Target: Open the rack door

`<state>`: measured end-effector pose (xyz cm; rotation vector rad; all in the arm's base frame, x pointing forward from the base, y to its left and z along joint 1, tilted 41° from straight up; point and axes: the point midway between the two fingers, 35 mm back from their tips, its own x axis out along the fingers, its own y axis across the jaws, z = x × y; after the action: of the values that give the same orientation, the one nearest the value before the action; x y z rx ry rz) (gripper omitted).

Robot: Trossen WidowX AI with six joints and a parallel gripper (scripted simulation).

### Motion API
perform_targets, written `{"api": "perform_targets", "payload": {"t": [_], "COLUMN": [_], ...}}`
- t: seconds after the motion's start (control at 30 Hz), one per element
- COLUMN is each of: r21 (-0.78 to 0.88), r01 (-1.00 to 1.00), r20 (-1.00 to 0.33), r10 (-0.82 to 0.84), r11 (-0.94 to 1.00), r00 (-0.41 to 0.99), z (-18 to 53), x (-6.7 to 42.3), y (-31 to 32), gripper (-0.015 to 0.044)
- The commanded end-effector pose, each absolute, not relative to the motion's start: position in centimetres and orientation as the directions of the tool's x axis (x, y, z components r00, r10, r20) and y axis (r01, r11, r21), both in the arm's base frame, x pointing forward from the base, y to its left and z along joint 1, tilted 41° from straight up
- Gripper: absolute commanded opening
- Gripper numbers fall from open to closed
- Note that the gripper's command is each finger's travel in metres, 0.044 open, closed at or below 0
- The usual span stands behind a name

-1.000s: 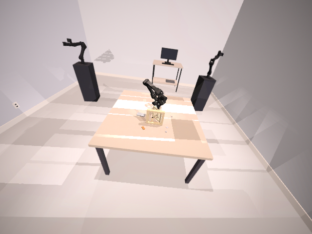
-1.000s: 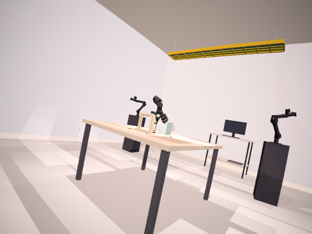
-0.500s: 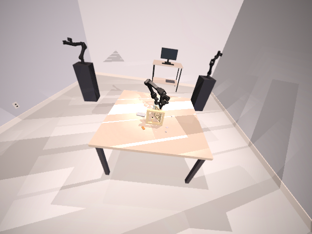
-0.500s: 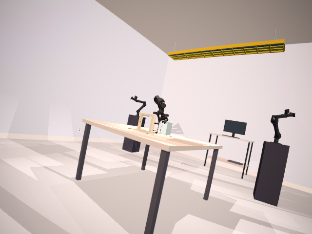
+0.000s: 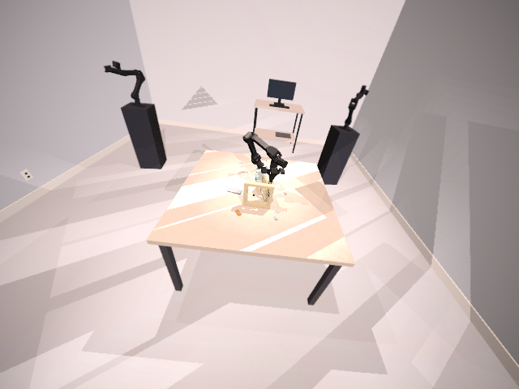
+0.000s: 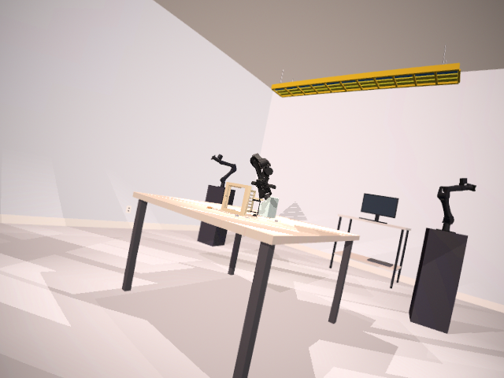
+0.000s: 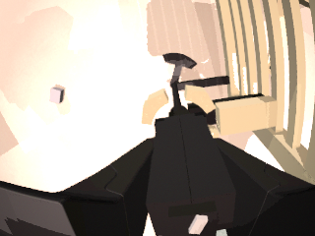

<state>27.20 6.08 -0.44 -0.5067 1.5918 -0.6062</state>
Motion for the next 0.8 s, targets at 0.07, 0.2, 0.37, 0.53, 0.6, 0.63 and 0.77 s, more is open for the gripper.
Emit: {"api": "perform_targets", "payload": {"t": [0.07,0.2,0.37,0.53,0.6,0.63,0.77], "r21": [-0.648,-0.645,-0.637,-0.628,-0.627,-0.627,-0.627], "r01": [0.143,0.213,0.299,0.36,0.362,0.362,0.362], "r20": [-0.762,-0.762,-0.762,-0.763,-0.763,-0.763,-0.763], "r10": [-0.639,-0.639,-0.638,-0.638,-0.638,-0.638,-0.638], "r11": [0.748,0.734,0.711,0.69,0.689,0.689,0.689], "r00": [-0.108,-0.107,-0.107,-0.107,-0.107,-0.107,-0.107], "z": [-1.4,-2.0,-2.8,-3.4,-3.4,-3.4,-3.4], "x": [27.7,28.1,28.7,29.1,29.1,29.1,29.1], "y": [7.1,7.8,8.7,9.3,9.3,9.3,9.3], "gripper": [0.002,0.002,0.002,0.002,0.002,0.002,0.002]}}
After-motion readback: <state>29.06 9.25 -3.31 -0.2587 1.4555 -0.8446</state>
